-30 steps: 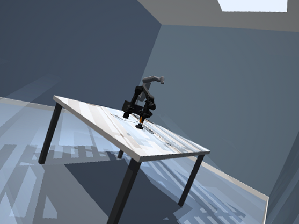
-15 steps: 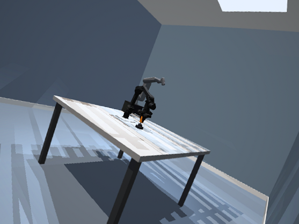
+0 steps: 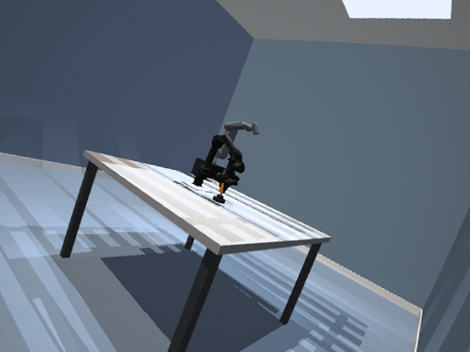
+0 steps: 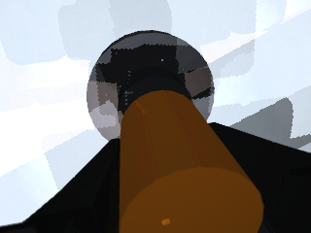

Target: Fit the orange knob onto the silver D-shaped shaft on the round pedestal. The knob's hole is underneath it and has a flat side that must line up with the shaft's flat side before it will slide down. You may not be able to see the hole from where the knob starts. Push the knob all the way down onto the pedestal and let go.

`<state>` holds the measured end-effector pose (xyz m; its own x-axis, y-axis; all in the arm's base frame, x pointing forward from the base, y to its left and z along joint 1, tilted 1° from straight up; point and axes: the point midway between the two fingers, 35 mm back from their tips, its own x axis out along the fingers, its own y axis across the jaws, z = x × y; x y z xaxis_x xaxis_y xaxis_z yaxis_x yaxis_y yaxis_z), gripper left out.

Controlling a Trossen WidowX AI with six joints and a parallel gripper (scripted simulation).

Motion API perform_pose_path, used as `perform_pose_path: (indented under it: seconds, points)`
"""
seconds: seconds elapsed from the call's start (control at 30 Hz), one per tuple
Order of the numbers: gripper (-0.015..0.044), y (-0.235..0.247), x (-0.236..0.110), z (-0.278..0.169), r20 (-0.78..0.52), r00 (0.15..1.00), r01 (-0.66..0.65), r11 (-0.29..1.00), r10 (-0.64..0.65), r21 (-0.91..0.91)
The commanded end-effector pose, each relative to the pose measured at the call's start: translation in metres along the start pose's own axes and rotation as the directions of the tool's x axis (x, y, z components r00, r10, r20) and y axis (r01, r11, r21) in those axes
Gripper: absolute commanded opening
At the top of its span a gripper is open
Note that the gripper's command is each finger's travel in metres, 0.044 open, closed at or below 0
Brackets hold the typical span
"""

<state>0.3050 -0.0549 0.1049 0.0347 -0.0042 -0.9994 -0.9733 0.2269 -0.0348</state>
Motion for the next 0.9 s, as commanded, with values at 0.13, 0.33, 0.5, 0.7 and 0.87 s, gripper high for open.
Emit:
perform_pose_path:
  seconds: [0.13,0.33,0.5,0.7,0.87]
  points:
    - [0.0,-0.0014,-0.0043,0.0008,0.002,1.0,0.005,1.0,-0.005,-0.004]
    - [0.0,-0.0014,-0.0053,0.0008,0.002,1.0,0.005,0.992,-0.005,-0.128]
    - [0.0,-0.001,-0.0036,0.0005,0.002,1.0,0.005,0.977,-0.005,-0.211]
    - [0.0,-0.0014,-0.0009,0.0005,0.002,1.0,0.005,0.977,-0.005,-0.211]
    - [0.0,-0.0015,-0.0003,0.0006,0.002,1.0,0.005,0.977,-0.005,-0.211]
